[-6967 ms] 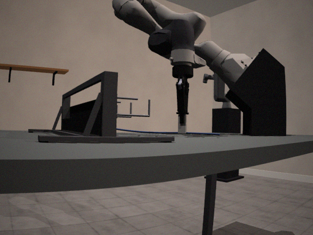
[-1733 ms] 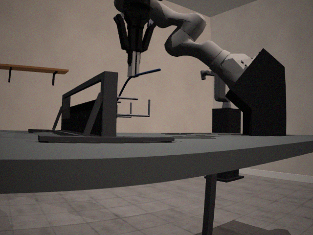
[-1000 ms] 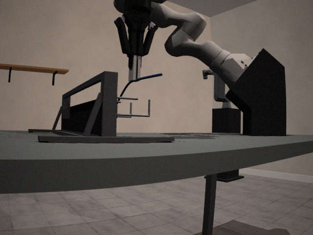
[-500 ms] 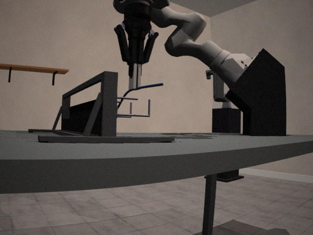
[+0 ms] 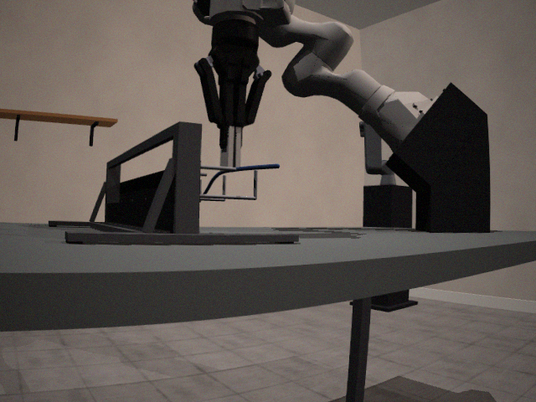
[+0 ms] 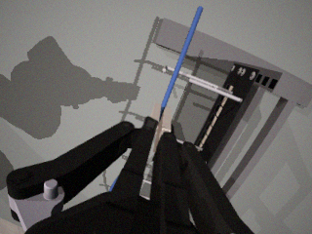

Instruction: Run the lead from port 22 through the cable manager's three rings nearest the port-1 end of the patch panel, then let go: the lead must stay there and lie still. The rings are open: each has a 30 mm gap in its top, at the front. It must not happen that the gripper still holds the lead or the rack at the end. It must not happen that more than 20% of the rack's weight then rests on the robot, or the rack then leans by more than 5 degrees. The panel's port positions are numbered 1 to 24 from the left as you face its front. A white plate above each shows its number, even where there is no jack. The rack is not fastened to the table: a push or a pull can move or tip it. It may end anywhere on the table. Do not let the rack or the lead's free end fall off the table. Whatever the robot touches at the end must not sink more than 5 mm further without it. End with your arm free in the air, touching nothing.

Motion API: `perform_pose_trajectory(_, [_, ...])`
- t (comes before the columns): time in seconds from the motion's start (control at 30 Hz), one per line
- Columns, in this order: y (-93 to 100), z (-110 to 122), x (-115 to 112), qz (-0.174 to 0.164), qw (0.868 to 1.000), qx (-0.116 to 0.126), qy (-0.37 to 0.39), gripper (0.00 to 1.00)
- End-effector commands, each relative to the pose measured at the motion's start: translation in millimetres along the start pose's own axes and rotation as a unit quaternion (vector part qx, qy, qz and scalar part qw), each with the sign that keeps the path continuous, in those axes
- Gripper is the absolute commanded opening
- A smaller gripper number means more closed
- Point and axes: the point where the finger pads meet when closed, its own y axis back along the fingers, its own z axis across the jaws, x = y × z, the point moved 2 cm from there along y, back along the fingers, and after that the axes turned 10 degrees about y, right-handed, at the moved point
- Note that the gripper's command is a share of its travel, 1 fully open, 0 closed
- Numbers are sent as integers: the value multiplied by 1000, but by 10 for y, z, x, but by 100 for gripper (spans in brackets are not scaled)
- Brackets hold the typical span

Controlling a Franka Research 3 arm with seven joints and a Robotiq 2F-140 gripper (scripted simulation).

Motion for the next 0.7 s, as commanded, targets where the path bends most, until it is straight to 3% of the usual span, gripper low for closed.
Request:
perform_pose_trajectory(0.0, [-25,36,18,4,1000,-4,-5,0])
perform_pose_trajectory(0.67, [-254,38,20,4,1000,-4,-5,0])
